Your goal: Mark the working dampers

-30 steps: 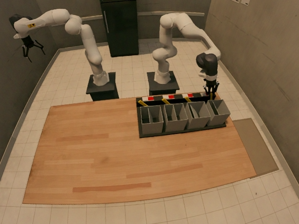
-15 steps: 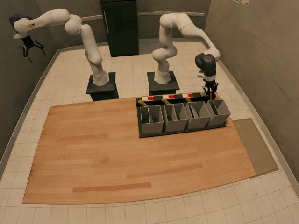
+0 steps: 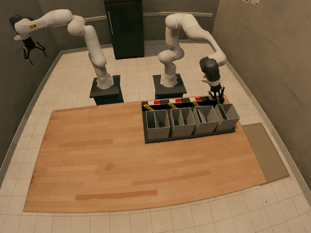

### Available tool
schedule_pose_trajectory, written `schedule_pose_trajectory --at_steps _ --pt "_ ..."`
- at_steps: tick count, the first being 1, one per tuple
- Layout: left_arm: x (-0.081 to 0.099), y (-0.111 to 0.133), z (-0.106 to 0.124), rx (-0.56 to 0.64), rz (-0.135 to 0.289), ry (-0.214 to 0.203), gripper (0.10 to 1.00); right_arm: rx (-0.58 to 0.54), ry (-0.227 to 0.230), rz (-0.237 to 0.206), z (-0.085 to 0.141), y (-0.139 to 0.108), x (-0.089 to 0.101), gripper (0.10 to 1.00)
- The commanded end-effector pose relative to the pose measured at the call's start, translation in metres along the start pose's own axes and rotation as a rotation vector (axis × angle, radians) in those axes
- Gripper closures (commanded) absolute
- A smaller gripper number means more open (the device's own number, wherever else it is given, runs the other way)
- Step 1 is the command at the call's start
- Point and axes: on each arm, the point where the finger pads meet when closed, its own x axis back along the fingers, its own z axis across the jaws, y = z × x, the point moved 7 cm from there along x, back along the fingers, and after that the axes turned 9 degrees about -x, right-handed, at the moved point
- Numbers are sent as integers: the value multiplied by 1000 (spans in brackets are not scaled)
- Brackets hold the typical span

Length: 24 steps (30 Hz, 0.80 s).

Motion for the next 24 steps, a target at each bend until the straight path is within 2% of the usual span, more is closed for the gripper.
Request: schedule_pose_trajectory --at_steps 1,16,24 --pt "-1 2 -7 41 7 34 902 5 0 -4 0 0 -1 98" --pt "-3 5 -25 41 26 140 902 5 0 -4 0 0 -1 98" --pt "-3 6 -30 41 31 167 902 5 0 -4 0 0 -1 98"
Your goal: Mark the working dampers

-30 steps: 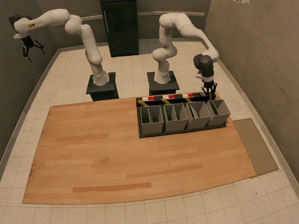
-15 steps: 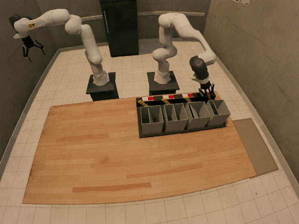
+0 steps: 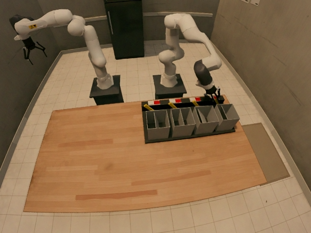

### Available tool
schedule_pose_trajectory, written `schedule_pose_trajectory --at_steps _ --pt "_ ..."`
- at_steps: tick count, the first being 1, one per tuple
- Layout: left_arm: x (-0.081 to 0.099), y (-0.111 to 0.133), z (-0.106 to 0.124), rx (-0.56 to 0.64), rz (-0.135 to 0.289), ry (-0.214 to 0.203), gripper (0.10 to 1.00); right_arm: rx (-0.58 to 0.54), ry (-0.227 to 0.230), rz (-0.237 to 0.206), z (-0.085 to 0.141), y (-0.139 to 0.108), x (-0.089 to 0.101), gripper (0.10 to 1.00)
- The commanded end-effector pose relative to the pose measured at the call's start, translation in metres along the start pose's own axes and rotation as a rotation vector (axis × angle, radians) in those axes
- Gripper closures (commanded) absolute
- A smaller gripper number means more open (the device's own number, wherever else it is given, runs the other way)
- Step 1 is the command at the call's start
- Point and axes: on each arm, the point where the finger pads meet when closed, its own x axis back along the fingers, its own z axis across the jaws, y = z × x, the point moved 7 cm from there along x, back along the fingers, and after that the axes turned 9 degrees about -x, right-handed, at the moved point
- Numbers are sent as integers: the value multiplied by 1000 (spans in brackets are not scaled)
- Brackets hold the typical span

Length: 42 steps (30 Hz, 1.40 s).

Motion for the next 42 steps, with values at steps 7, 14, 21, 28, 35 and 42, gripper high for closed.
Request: schedule_pose_trajectory --at_steps 7,14,21,28,35,42 --pt "-1 1 -7 38 10 33 902 5 0 -4 0 0 -1 98" --pt "-1 1 -7 38 10 35 902 5 0 -4 0 0 -1 98" --pt "-1 1 -7 38 10 35 902 5 0 -4 0 0 -1 98" --pt "-1 1 -7 38 10 35 881 5 0 -4 0 0 -1 98" --pt "-1 1 -7 38 10 35 838 5 0 -4 0 0 -1 98" --pt "-1 1 -7 38 10 35 795 5 0 -4 0 0 -1 98"
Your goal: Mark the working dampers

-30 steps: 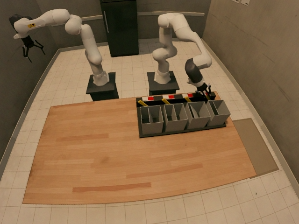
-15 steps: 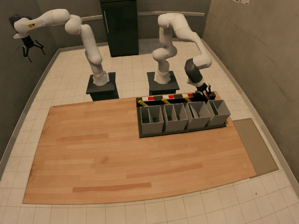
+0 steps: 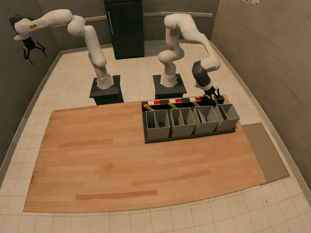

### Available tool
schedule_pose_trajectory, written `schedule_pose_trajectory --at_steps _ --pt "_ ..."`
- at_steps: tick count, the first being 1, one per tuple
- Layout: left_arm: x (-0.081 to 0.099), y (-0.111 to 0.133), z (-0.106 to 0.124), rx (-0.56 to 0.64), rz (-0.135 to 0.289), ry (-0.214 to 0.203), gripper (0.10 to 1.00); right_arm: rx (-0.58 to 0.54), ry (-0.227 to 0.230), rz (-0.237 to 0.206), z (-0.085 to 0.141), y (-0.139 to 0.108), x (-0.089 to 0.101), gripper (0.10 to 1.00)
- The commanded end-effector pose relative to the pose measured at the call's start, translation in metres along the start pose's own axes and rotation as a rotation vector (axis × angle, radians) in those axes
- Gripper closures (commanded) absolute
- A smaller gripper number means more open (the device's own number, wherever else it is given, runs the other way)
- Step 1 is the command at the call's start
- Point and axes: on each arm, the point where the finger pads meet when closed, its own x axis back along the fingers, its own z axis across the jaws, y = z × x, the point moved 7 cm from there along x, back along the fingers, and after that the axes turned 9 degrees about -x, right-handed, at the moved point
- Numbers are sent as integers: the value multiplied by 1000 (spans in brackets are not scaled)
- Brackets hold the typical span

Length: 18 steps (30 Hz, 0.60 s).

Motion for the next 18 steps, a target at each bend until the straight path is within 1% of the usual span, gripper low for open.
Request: schedule_pose_trajectory --at_steps 1,12,18 --pt "-1 -1 0 3 5 2 795 5 0 -4 0 0 -1 98" --pt "-1 -1 0 3 5 2 795 5 0 -4 0 0 -1 98" --pt "7 -1 0 3 5 2 795 5 0 -4 0 0 -1 98"
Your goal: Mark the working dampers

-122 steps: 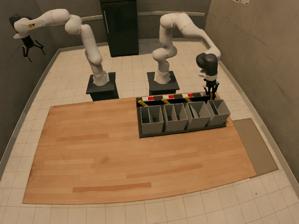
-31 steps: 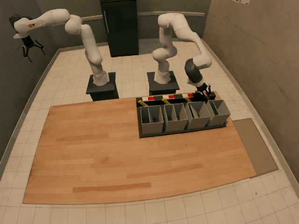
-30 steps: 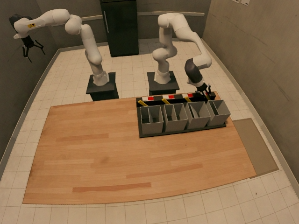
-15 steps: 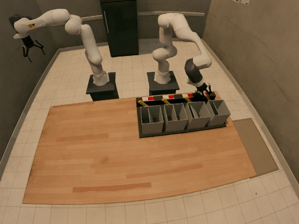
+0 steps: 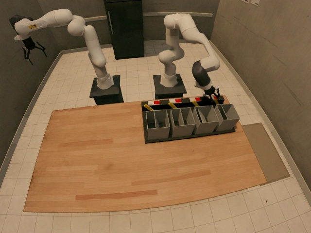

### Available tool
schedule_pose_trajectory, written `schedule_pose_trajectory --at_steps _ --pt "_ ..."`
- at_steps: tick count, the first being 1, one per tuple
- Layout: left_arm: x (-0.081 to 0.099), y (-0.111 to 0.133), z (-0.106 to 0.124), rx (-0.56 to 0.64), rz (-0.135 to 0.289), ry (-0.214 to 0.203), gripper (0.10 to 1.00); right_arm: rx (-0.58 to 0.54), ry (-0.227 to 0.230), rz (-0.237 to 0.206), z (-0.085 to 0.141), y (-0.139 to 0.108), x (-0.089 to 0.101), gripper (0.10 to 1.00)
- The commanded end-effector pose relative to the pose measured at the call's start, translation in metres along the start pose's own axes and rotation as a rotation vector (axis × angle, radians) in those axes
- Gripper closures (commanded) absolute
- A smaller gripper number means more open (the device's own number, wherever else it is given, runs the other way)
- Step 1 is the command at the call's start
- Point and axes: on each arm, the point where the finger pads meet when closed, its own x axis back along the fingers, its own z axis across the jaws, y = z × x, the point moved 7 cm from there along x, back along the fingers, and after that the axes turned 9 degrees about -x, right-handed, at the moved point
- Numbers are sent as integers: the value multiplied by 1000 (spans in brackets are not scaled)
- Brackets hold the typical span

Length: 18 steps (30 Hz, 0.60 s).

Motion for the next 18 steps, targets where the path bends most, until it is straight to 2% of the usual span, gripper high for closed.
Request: schedule_pose_trajectory --at_steps 1,3,6,18 --pt "7 -1 -1 -1 4 1 795 5 0 -4 0 0 -1 98" --pt "7 -1 -1 -1 4 1 795 5 0 -4 0 0 -1 98" --pt "16 -1 -1 -1 4 1 795 5 0 -4 0 0 -1 98" --pt "68 -1 -1 -1 4 1 795 5 0 -4 0 0 -1 98"
